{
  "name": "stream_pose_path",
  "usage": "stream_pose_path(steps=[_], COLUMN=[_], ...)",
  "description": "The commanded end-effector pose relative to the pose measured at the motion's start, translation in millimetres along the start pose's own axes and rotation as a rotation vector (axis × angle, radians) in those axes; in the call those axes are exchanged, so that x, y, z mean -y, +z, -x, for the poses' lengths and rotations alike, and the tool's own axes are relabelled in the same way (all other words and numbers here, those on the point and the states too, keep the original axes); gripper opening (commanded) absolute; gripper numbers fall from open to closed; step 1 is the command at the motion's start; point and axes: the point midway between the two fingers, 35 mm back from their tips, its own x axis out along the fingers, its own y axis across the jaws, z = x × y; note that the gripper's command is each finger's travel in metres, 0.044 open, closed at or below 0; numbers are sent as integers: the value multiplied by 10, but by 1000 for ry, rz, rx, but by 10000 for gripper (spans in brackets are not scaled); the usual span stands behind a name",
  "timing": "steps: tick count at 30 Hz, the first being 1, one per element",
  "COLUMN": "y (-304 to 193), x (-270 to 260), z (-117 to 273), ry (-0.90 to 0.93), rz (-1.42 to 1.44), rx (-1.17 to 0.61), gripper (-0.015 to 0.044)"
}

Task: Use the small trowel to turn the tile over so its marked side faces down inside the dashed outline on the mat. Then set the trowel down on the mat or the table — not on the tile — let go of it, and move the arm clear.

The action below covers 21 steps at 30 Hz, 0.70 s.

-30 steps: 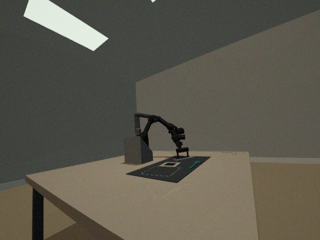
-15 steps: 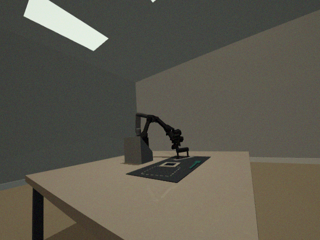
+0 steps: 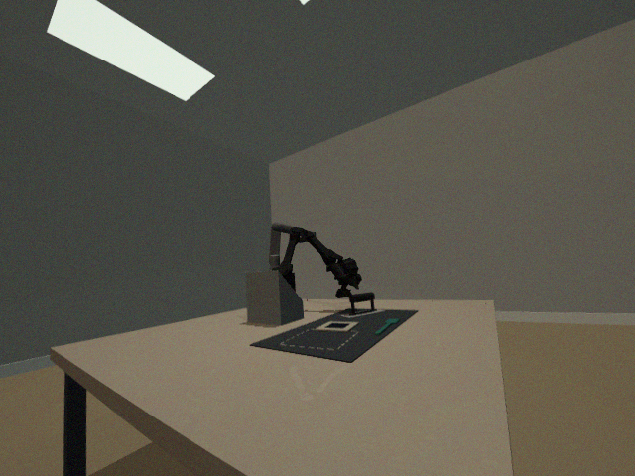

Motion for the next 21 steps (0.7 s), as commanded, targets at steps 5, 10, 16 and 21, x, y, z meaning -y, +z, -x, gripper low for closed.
stream_pose_path(steps=[5,10,16,21], y=[-7,-2,0,-2], x=[1,0,-2,-3], z=[-122,-202,-299,-380], ry=[-2,-1,1,2], rz=[8,9,10,11], rx=[-4,-4,-3,-3], gripper=[300,300,300,300])
